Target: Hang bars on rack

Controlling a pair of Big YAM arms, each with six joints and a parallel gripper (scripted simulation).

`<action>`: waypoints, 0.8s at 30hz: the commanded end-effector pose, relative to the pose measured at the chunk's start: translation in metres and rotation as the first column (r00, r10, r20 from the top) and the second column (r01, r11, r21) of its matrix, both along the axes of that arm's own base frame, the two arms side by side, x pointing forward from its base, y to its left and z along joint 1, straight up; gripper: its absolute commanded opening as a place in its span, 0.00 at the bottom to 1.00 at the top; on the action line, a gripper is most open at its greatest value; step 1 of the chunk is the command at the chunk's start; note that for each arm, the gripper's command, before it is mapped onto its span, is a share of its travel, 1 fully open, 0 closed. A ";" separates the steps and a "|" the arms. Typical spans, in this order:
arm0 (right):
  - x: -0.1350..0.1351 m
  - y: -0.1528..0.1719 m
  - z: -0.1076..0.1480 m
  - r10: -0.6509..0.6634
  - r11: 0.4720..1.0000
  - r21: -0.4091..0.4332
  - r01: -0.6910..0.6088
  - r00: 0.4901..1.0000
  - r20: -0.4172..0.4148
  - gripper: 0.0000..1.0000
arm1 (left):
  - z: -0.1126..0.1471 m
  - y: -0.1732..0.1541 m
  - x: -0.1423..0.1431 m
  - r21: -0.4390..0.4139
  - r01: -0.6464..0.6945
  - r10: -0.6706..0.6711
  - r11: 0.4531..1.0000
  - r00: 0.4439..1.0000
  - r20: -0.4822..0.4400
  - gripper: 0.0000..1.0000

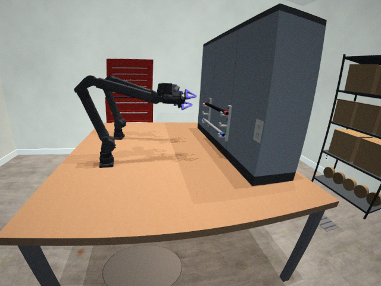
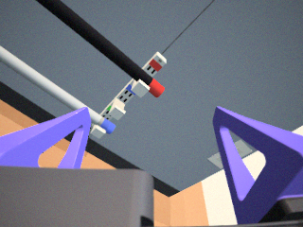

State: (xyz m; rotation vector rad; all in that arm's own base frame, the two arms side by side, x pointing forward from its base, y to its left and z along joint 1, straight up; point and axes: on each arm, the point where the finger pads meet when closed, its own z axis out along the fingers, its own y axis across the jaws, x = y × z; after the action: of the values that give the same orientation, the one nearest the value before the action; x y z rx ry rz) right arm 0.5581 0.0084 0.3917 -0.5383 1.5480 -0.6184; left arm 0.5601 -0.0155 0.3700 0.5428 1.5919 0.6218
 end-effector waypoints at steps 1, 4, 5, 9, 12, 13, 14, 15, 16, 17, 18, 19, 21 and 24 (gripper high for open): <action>0.003 0.008 -0.009 0.012 0.999 -0.051 -0.012 1.000 0.002 1.00 | 0.013 -0.008 0.003 0.051 0.013 -0.015 0.999 0.999 0.037 1.00; 0.005 0.008 -0.014 0.010 0.996 -0.092 -0.010 1.000 -0.001 1.00 | 0.007 -0.009 0.005 0.092 0.011 -0.014 0.996 0.999 0.033 1.00; 0.006 0.009 -0.016 0.009 0.994 -0.105 -0.009 1.000 -0.001 1.00 | 0.006 -0.009 0.006 0.105 0.010 -0.014 0.994 0.999 0.032 1.00; 0.008 0.010 -0.023 0.006 0.987 -0.160 -0.007 1.000 -0.004 1.00 | -0.001 -0.011 0.009 0.160 0.007 -0.012 0.987 1.000 0.028 1.00; 0.010 0.011 -0.028 0.004 0.980 -0.200 -0.005 1.000 -0.007 1.00 | -0.006 -0.012 0.011 0.200 0.005 -0.011 0.980 1.000 0.025 1.00; 0.011 0.011 -0.030 0.003 0.977 -0.214 -0.005 1.000 -0.007 1.00 | -0.008 -0.012 0.011 0.214 0.005 -0.010 0.977 1.000 0.024 1.00; 0.012 0.011 -0.032 0.002 0.974 -0.227 -0.004 1.000 -0.008 1.00 | -0.010 -0.013 0.012 0.227 0.004 -0.010 0.974 1.000 0.023 1.00; 0.012 0.011 -0.033 0.002 0.971 -0.241 -0.004 1.000 -0.009 1.00 | -0.012 -0.013 0.013 0.241 0.003 -0.009 0.971 1.000 0.022 1.00; 0.013 0.012 -0.035 0.001 0.967 -0.254 -0.003 1.000 -0.009 1.00 | -0.013 -0.013 0.014 0.254 0.003 -0.009 0.967 1.000 0.021 1.00; 0.013 0.012 -0.035 0.001 0.967 -0.254 -0.003 1.000 -0.009 1.00 | -0.013 -0.013 0.014 0.254 0.003 -0.009 0.967 1.000 0.021 1.00; 0.013 0.012 -0.035 0.001 0.967 -0.254 -0.003 1.000 -0.009 1.00 | -0.013 -0.013 0.014 0.254 0.003 -0.009 0.967 1.000 0.021 1.00; 0.014 0.012 -0.037 0.000 0.964 -0.267 -0.003 1.000 -0.010 1.00 | -0.015 -0.014 0.014 0.267 0.002 -0.008 0.964 1.000 0.021 1.00; 0.015 0.012 -0.040 -0.001 0.956 -0.293 -0.002 1.000 -0.011 1.00 | -0.018 -0.015 0.016 0.293 0.001 -0.007 0.956 1.000 0.019 1.00; 0.017 0.013 -0.045 -0.004 0.944 -0.331 -0.001 1.000 -0.013 1.00 | -0.024 -0.016 0.018 0.331 -0.001 -0.005 0.944 1.000 0.016 1.00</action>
State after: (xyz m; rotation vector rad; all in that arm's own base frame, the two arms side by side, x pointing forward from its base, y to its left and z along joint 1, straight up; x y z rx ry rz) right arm 0.5727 0.0133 0.3578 -0.7469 1.4878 -0.8519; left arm 0.5741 -0.0222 0.3359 0.7552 1.5340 0.8571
